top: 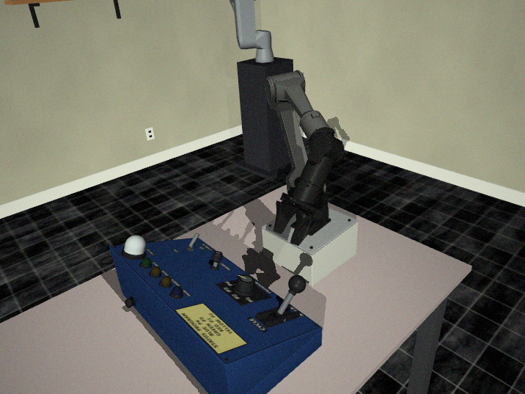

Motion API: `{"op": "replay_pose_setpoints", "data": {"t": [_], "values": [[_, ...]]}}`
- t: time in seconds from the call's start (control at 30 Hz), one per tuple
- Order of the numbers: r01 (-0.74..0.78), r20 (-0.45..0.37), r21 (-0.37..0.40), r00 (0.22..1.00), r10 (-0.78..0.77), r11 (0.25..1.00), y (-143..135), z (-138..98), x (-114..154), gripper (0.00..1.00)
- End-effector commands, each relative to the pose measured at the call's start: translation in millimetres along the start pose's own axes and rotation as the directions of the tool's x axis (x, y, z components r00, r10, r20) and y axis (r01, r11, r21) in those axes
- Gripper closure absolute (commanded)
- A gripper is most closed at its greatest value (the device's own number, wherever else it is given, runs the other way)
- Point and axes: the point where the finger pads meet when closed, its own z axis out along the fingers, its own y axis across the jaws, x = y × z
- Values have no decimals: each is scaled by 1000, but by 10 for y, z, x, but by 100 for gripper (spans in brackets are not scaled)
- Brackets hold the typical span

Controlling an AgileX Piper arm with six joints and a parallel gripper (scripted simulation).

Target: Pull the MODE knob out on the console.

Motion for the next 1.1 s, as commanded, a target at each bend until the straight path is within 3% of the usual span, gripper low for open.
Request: {"op": "replay_pose_setpoints", "data": {"t": [0.0,0.33,0.6,0.77,0.83,1.07], "values": [[13,-18,10,1000,-13,1000,-31,16,-14,0],[87,-117,38,990,-82,995,-193,104,-94,0],[165,-186,-13,969,-164,986,-357,184,-335,0],[214,-153,-64,963,-221,975,-490,214,-633,0],[214,-153,-64,963,-221,975,-490,214,-633,0],[291,-28,-59,956,-293,955,-871,197,-1152,0]]}}
